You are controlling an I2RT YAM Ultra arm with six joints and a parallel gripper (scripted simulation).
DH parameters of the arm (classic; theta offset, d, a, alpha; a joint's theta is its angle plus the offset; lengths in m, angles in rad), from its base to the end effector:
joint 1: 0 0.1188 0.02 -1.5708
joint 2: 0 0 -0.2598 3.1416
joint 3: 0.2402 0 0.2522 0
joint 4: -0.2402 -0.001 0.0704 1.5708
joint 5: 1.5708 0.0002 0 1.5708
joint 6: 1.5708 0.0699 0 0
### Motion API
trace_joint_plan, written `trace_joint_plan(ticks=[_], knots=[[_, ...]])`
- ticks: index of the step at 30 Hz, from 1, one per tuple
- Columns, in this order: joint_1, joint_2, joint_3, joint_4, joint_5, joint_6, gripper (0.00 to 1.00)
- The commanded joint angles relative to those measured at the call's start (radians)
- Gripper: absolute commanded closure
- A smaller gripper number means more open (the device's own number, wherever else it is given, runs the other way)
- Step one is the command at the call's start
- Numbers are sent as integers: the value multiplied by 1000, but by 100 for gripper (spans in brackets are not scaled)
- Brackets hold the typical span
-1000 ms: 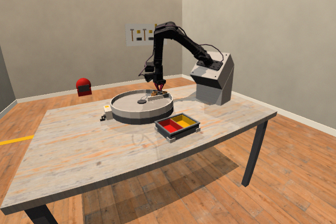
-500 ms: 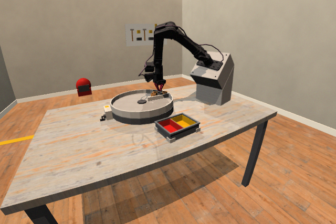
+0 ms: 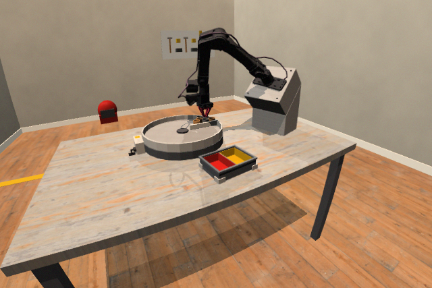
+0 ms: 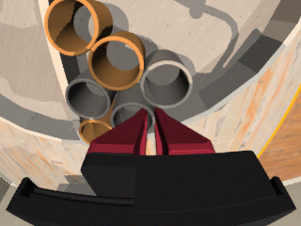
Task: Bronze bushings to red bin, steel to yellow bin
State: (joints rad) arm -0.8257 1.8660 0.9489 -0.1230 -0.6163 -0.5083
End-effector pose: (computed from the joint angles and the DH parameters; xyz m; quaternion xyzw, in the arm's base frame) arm 0.2722 -0.2340 0.0994 0.0668 0.9206 0.0754 0.3774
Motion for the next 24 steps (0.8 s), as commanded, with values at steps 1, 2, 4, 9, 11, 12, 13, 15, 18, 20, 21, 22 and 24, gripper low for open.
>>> trace_joint_plan(ticks=[1, 2, 4, 9, 11, 12, 13, 15, 18, 20, 21, 22, 24], knots=[[-9, -5, 14, 0, -11, 2, 100], [-9, -5, 14, 0, -11, 2, 100], [-9, -5, 14, 0, -11, 2, 100], [-15, -21, 11, -14, -12, -2, 100], [-20, -32, 4, -22, -14, -12, 100], [-23, -37, -1, -29, -15, -15, 100], [-27, -44, -7, -37, -17, -19, 100], [-37, -61, -18, -59, -23, -30, 100], [-60, -98, -3, -104, -33, -53, 100], [-79, -126, 9, -142, -41, -73, 100], [-79, -126, 9, -142, -41, -73, 100], [-79, -126, 9, -142, -41, -73, 100], [-99, -154, 19, -187, -51, -95, 100]])
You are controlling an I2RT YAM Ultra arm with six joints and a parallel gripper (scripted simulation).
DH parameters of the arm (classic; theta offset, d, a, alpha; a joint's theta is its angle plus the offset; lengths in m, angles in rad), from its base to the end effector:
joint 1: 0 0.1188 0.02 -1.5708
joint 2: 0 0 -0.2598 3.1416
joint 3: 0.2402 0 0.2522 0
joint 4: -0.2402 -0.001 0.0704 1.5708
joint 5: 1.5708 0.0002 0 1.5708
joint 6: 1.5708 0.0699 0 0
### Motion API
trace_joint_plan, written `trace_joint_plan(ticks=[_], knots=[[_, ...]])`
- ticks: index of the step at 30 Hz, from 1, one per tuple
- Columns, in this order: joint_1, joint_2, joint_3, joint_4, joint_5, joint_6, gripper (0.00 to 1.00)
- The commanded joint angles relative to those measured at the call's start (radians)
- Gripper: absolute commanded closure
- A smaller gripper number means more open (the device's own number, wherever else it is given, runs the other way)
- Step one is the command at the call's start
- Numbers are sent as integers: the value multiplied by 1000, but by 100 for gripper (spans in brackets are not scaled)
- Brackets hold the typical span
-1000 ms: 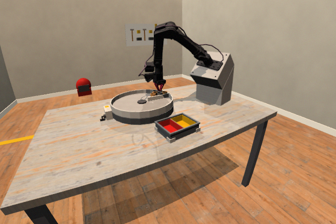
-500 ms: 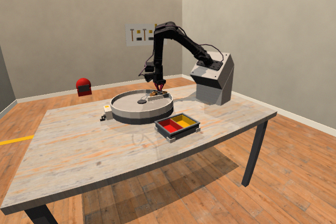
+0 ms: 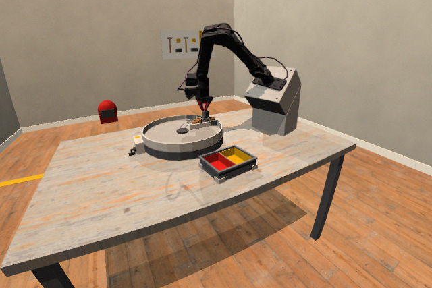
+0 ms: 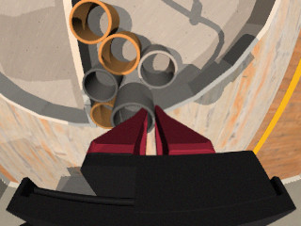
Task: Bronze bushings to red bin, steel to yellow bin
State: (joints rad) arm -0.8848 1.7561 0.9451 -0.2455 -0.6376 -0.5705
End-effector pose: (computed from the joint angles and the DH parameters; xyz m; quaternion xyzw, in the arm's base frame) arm 0.2497 -0.2378 0.1276 0.0650 0.9195 0.0657 0.3820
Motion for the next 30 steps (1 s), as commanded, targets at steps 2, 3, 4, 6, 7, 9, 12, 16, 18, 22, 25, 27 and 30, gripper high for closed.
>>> trace_joint_plan(ticks=[2, 3, 4, 6, 7, 9, 12, 16, 18, 22, 25, 27, 30], knots=[[-56, -65, 25, -98, -37, -50, 100], [-63, -74, 27, -113, -40, -58, 100], [-69, -81, 29, -128, -43, -65, 100], [-79, -92, 33, -151, -47, -78, 100], [-83, -95, 35, -159, -49, -82, 100], [-87, -99, 39, -170, -51, -88, 100], [-88, -98, 35, -175, -52, -90, 100], [-88, -96, 34, -177, -52, -92, 100], [-88, -96, 34, -178, -52, -92, 100], [-88, -96, 34, -172, -52, -89, 100], [-88, -96, 34, -171, -52, -89, 100], [-88, -96, 34, -171, -52, -89, 100], [-88, -96, 34, -171, -52, -89, 100]])
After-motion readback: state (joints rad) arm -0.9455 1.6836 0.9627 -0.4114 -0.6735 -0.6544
